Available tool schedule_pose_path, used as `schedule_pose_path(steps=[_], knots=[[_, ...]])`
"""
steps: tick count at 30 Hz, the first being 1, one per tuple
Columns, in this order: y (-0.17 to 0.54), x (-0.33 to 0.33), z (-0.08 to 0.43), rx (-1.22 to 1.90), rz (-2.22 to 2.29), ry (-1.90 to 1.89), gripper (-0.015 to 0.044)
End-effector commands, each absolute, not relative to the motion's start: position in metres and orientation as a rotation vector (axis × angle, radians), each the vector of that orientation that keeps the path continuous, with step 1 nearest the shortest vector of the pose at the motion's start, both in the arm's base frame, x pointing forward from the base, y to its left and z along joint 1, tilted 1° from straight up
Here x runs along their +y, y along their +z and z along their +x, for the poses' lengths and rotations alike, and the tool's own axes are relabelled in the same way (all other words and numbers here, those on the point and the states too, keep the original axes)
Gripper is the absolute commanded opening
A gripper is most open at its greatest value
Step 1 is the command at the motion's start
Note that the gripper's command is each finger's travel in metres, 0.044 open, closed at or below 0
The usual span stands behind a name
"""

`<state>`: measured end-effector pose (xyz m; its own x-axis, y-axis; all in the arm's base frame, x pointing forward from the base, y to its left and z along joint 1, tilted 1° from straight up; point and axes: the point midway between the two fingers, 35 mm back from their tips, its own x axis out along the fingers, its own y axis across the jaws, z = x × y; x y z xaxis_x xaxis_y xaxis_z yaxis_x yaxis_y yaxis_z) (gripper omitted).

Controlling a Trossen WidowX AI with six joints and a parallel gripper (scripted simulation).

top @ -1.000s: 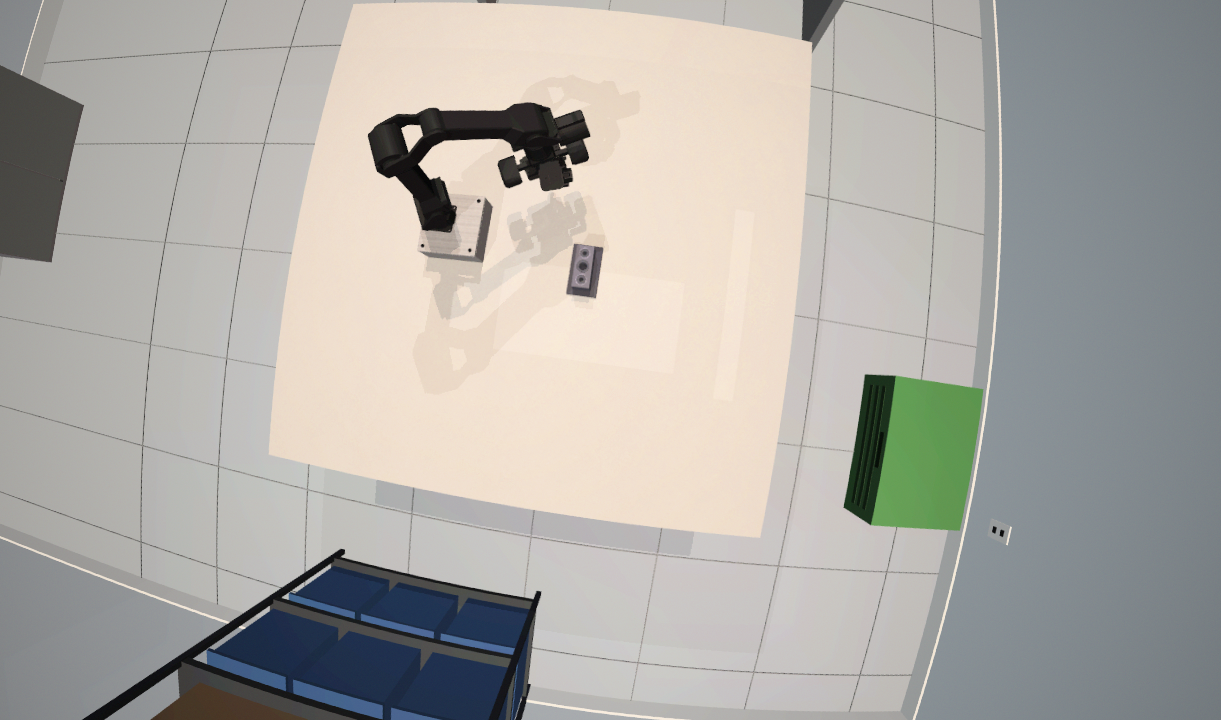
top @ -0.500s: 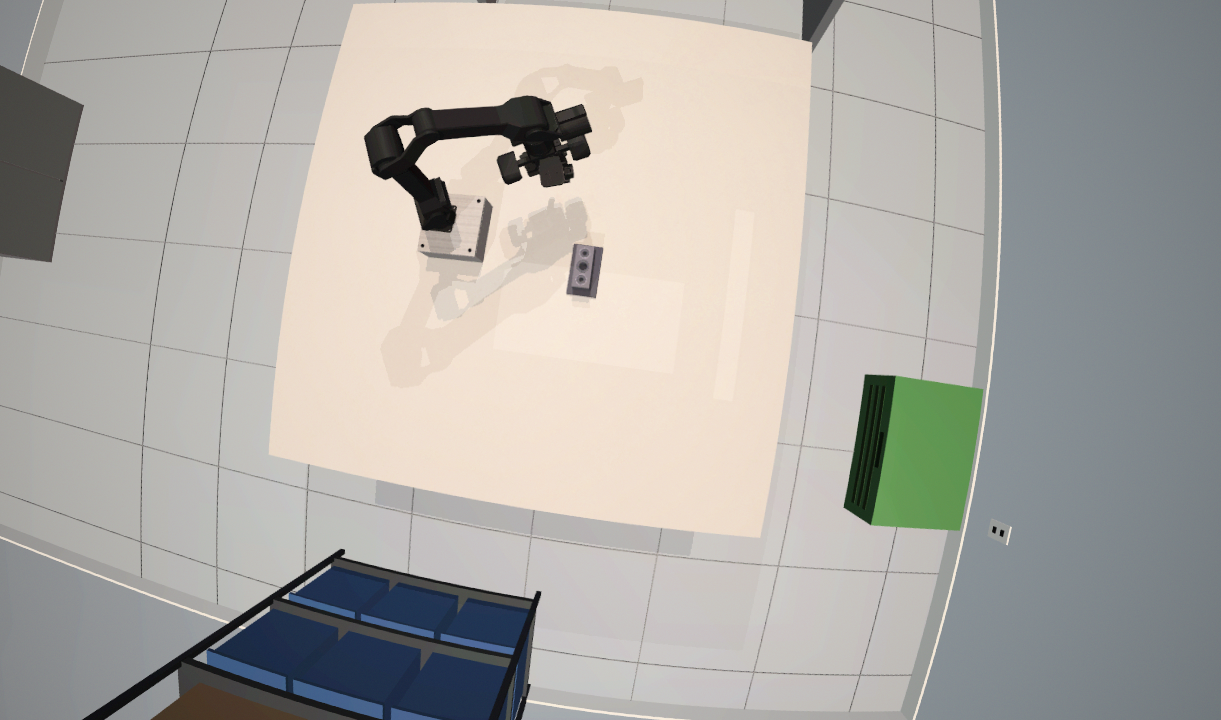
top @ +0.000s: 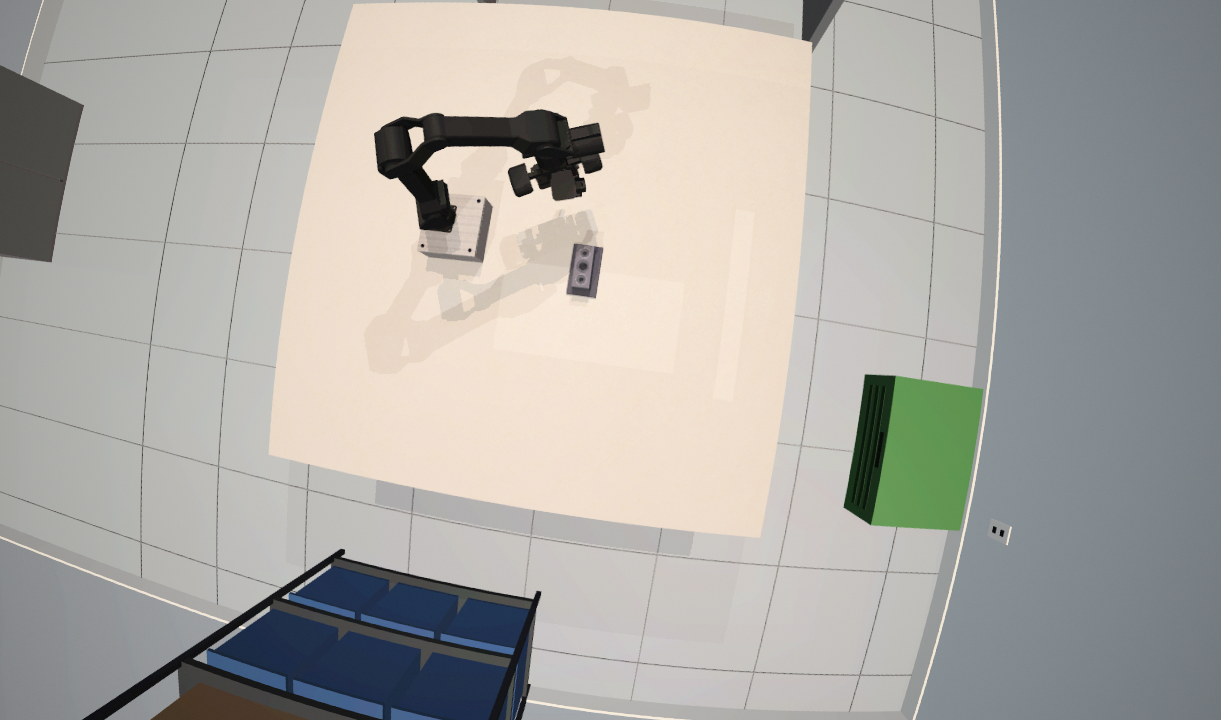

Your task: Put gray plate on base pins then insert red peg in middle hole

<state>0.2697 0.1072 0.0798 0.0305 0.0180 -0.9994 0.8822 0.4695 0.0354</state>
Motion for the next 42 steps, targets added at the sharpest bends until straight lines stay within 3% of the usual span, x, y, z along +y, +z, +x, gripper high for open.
schedule_pose_path(steps=[1,42], knots=[[0.080,0.097,0.279,1.385,0.865,-0.815,0.0000],[0.082,-0.010,0.338,1.378,0.852,-0.816,0.0000]])
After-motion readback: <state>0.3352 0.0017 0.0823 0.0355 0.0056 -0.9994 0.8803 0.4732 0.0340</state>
